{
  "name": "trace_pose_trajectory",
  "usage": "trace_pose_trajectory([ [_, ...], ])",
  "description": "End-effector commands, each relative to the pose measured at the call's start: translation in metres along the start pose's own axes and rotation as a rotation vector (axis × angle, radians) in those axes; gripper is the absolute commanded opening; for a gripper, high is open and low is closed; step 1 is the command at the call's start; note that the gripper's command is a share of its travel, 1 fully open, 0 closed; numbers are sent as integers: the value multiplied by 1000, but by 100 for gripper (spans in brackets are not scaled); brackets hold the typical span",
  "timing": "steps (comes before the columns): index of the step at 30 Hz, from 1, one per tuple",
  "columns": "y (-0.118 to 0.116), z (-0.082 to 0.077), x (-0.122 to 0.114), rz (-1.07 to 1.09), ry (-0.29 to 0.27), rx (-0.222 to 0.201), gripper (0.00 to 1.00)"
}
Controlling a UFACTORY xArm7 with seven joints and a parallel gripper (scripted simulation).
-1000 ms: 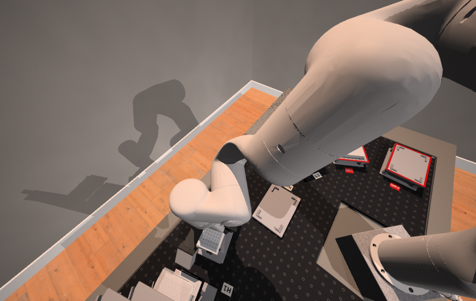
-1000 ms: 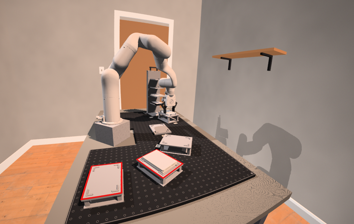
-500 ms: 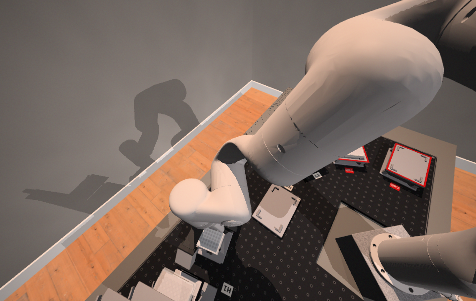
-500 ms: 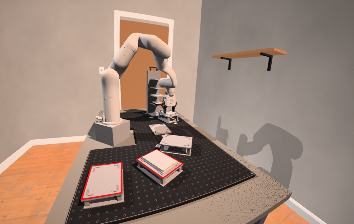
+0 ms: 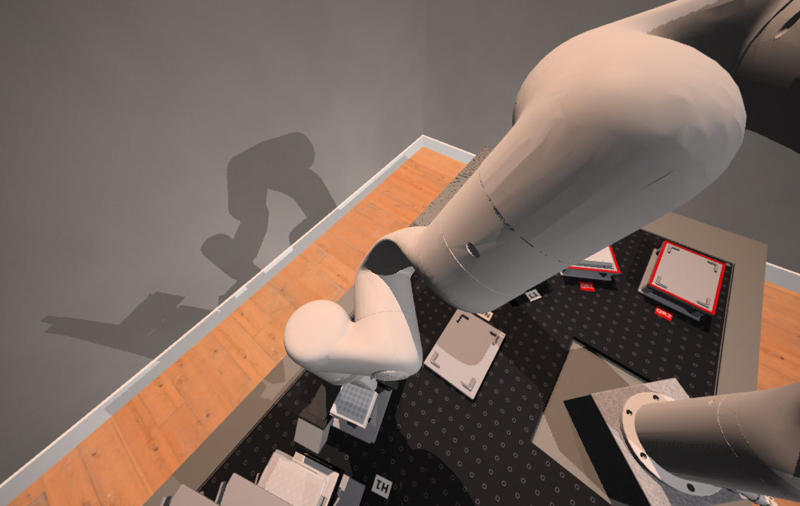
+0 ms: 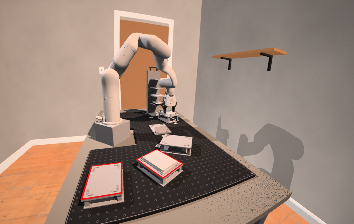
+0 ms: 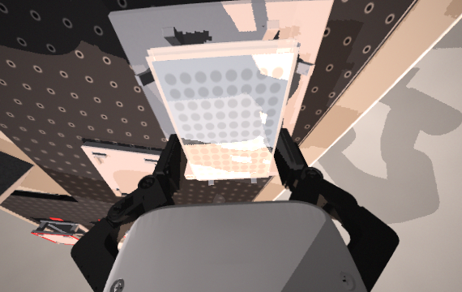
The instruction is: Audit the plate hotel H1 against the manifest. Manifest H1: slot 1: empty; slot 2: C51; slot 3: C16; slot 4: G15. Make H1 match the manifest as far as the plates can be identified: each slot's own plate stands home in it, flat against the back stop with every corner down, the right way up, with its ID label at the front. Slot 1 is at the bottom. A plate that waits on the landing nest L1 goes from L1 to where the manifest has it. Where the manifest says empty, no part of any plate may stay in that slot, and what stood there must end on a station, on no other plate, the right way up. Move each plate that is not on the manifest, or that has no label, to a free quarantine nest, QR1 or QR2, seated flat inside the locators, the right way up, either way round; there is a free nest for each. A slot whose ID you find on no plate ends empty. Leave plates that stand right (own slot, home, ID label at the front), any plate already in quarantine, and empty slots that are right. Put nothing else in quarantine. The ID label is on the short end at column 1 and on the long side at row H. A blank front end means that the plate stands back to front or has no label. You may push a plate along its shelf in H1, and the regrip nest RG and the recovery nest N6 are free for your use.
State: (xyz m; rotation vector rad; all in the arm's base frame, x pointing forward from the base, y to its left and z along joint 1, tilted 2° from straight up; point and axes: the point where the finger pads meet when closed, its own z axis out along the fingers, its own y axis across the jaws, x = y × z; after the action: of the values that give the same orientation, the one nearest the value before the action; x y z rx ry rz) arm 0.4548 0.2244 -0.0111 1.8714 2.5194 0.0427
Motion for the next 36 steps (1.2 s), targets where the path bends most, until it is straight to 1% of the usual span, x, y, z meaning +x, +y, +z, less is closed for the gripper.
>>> trace_pose_trajectory([
  [1,2,-2,0,0,0,-4,0],
  [30,2,-2,0,0,0,-4,0],
  [36,2,-6,0,0,0,-4,0],
])
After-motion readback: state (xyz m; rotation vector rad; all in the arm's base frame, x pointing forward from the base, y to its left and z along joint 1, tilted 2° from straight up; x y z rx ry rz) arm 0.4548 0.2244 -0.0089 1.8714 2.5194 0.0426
